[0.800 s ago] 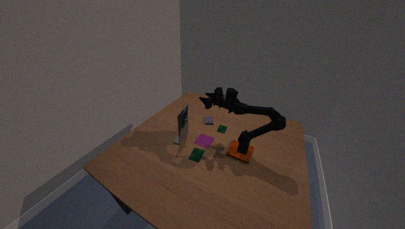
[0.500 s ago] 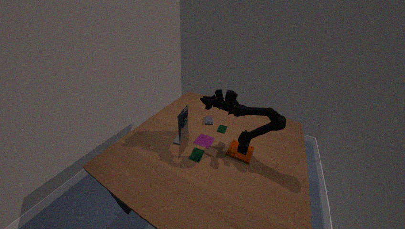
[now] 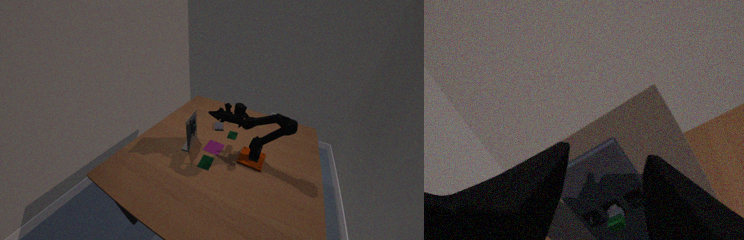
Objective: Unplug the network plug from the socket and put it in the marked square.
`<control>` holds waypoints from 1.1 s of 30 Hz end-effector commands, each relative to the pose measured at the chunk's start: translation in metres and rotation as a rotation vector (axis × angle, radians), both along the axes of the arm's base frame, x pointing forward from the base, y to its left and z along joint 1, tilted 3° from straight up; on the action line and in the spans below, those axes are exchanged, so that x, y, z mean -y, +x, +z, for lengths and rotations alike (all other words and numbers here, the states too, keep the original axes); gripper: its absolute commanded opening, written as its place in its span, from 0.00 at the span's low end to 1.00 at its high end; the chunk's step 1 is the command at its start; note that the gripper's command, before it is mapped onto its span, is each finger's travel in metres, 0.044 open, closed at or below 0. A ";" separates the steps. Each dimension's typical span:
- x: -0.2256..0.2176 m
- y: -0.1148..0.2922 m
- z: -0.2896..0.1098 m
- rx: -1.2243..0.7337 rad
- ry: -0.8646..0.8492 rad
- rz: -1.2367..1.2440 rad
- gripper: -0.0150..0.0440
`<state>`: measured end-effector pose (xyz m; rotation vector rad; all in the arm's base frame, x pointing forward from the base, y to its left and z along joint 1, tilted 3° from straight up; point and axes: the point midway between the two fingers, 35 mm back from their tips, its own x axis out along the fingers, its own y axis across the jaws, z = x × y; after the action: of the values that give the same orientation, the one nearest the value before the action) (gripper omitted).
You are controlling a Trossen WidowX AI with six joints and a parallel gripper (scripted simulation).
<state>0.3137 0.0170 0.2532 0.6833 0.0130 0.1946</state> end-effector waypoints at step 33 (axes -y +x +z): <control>-0.032 -0.029 -0.091 -0.318 0.774 0.257 0.52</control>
<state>0.2779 0.0485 0.1645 1.4763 0.3387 0.3524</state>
